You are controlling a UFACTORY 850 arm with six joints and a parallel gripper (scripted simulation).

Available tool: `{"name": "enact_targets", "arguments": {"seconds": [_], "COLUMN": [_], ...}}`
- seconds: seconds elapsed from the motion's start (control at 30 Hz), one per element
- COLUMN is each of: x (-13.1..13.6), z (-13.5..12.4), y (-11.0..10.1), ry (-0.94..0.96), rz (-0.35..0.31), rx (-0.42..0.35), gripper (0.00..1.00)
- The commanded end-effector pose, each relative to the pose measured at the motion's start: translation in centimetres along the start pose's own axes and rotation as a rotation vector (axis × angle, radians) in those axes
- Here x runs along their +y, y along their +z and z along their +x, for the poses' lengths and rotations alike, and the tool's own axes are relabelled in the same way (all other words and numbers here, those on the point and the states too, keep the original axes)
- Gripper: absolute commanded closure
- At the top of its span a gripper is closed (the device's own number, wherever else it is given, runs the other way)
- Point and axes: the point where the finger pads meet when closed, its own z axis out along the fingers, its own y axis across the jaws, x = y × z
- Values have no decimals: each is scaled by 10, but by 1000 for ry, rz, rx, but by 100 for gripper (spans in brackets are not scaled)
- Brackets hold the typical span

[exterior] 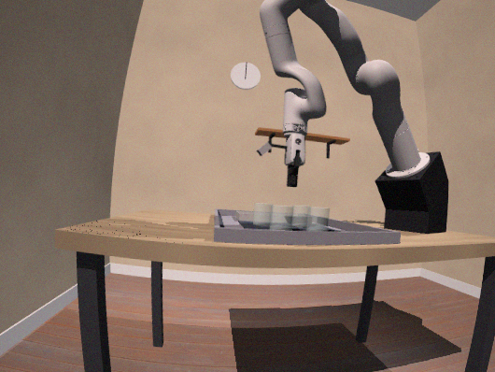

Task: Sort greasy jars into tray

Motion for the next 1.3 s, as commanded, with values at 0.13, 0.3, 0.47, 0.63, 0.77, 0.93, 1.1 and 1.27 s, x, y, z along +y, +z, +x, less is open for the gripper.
{"name": "enact_targets", "arguments": {"seconds": [0.13, 0.3, 0.47, 0.63, 0.77, 0.93, 1.1, 1.27], "x": [51, 59, 59, 58, 58, 58, 58, 58], "z": [4, 4, 4, 4, 4, 4, 4, 3], "y": [2, 12, 36, 50, 69, 79, 79, 79], "ry": [0, 0, 0, 0, 0, 0, 0, 0], "rz": [22, 22, 22, 22, 22, 22, 22, 22], "rx": [-10, -10, -10, -10, -10, -10, -10, -10], "gripper": [100, 100, 100, 100, 100, 100, 100, 100]}}
